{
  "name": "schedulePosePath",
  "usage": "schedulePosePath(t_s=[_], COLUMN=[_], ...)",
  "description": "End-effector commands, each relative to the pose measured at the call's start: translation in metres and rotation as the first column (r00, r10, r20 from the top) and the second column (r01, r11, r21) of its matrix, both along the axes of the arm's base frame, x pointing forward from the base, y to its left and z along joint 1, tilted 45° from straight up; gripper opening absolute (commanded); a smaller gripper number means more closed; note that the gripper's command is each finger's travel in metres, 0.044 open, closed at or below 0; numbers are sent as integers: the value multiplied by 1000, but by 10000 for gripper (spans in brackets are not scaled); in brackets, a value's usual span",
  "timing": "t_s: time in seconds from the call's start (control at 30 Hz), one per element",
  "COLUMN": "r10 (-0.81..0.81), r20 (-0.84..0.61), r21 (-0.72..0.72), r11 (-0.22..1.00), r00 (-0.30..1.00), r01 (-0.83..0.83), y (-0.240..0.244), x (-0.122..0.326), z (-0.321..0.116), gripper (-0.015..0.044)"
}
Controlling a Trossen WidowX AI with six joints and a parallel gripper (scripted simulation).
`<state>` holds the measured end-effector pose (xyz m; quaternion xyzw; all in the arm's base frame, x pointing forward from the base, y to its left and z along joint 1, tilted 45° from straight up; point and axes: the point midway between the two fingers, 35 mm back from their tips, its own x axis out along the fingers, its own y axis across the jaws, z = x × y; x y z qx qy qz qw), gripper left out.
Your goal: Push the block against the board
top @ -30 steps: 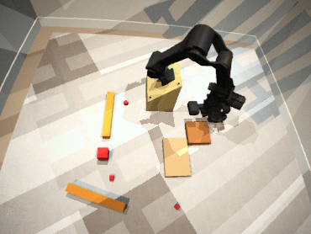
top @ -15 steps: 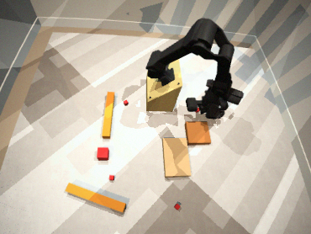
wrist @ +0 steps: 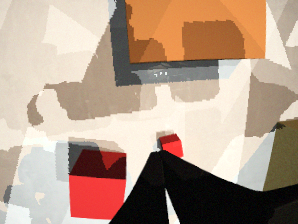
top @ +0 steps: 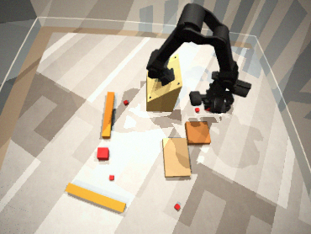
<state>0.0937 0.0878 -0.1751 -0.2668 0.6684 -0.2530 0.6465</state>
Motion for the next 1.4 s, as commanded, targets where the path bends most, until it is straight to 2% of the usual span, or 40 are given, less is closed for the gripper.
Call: schedulePosePath(t_s=[0.0,0.2,0.53,0.83,1.0,1.23,1.37], r10=[-24,-86,-91,-87,-52,-48,-48], r20=[2,13,34,62,59,56,55], r21=[19,74,128,71,-13,-27,-30], r11=[1000,994,988,994,999,998,998], r00=[1000,996,995,994,997,997,997], r01=[24,85,86,83,52,50,50], y=[6,20,6,-62,-115,-126,-161], x=[11,55,174,264,310,316,316], z=[0,2,31,74,108,112,77], gripper=[0,0,0,0,0,0,0])
